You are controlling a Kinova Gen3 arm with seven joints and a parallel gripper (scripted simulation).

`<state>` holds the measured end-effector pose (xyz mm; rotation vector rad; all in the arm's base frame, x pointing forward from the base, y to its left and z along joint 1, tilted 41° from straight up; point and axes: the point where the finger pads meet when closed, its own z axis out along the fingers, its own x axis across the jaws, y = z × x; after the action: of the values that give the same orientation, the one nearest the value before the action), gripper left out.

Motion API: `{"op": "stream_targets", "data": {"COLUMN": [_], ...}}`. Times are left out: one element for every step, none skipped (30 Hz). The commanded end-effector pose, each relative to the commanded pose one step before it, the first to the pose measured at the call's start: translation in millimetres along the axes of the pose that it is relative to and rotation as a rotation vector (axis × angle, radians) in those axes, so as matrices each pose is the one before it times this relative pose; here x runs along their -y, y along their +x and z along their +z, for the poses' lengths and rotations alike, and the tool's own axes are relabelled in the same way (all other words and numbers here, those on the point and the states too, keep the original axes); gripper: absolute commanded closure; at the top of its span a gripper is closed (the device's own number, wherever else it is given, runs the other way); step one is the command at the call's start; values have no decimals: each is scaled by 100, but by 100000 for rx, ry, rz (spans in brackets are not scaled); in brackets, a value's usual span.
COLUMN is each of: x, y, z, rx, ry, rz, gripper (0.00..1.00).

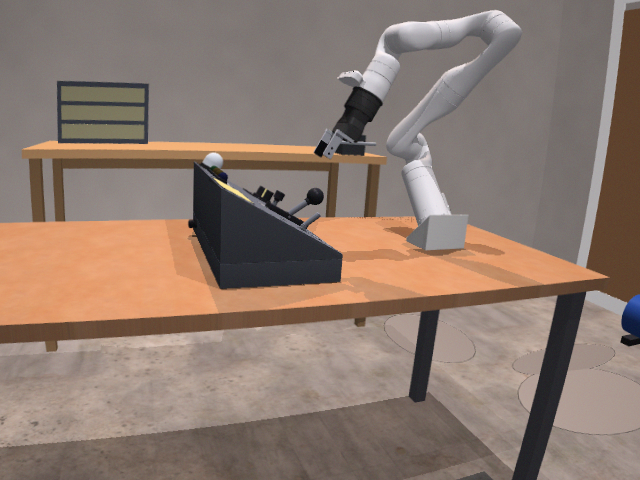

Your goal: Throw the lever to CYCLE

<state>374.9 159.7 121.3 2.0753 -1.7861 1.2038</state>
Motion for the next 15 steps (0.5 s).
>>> {"op": "stream_targets", "data": {"x": [518,-3,0,0,0,0,-75,-3,0,0,0,0,0,0,0], "y": [-391,-14,0,0,0,0,71,3,0,0,0,0,0,0,0], "z": [1217,10,0,0,0,0,37,2,0,0,0,0,0,0,0], "rx": [-1633,2,0,0,0,0,-94,-4,0,0,0,0,0,0,0], "ry": [253,-7,0,0,0,0,-141,-6,0,0,0,0,0,0,0], "rz": [998,-14,0,0,0,0,78,3,0,0,0,0,0,0,0], "gripper": [0,0,0,0,0,0,0,0,0,0,0,0,0,0,0]}}
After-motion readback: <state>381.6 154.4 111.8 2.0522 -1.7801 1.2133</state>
